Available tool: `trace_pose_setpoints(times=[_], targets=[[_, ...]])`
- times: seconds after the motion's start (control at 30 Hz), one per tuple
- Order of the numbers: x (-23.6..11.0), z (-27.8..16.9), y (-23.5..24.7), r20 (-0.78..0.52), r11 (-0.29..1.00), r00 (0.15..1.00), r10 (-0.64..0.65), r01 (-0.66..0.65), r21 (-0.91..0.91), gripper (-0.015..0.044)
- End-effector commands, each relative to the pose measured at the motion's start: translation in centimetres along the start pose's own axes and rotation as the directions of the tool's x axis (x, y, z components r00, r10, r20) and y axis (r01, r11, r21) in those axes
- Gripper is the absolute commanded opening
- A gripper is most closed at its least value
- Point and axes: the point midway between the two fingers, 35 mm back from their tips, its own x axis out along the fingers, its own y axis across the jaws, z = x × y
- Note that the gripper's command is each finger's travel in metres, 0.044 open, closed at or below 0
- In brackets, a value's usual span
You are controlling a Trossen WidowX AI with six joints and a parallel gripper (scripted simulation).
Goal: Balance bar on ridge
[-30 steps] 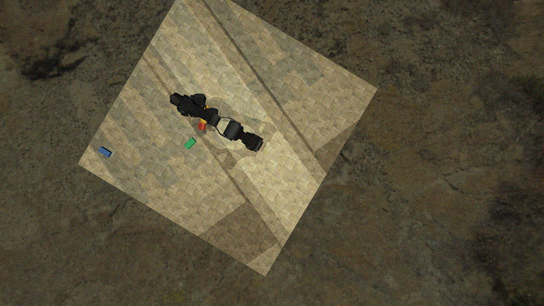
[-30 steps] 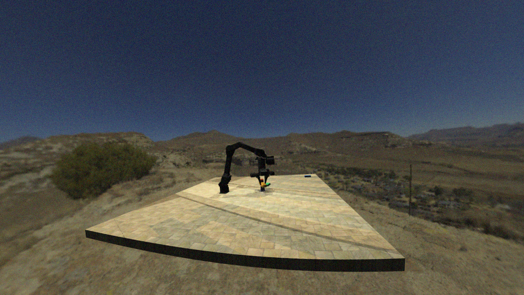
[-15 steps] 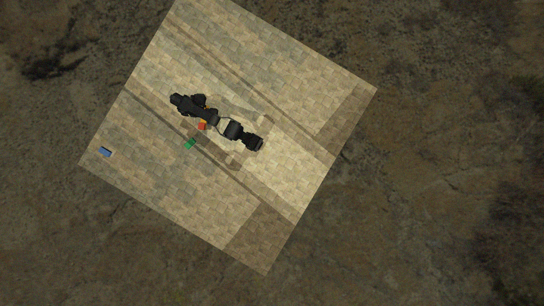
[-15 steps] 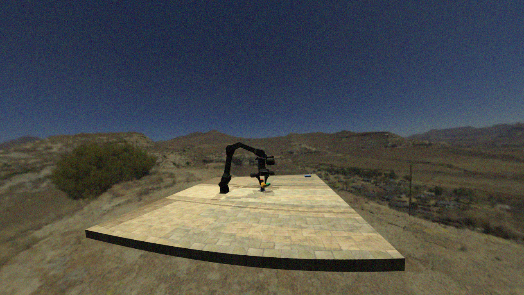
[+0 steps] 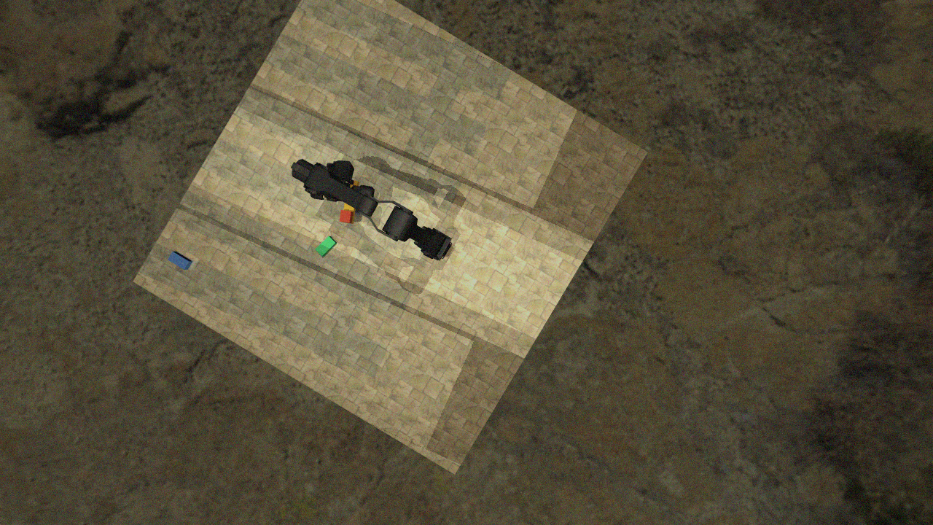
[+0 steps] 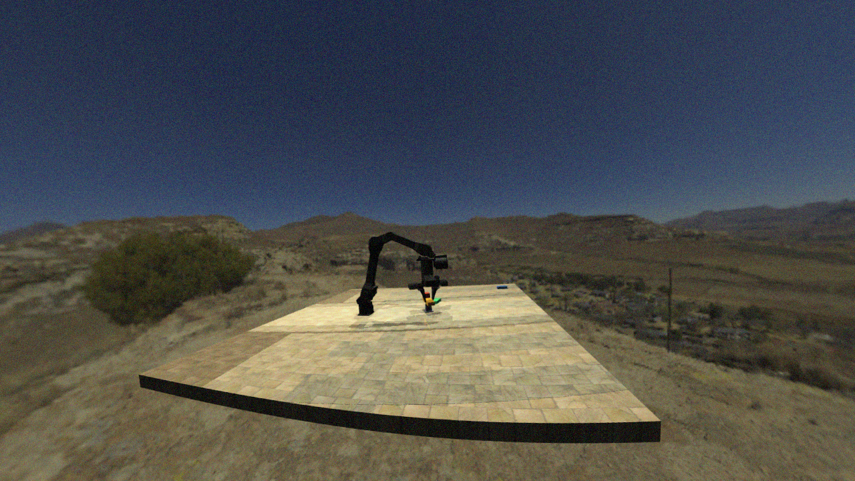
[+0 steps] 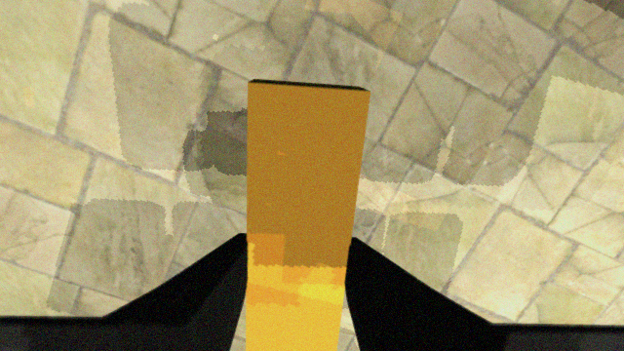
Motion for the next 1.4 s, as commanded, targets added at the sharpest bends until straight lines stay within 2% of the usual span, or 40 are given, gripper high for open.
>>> trace_pose_setpoints(times=[0.0,1.37], targets=[[0.08,-0.05,0.05,-0.003,1.000,1.000,0.002,-0.002,0.001,0.0000],[0.43,-0.06,0.05,-0.003,1.000,1.000,0.002,-0.002,0.001,0.0000]])
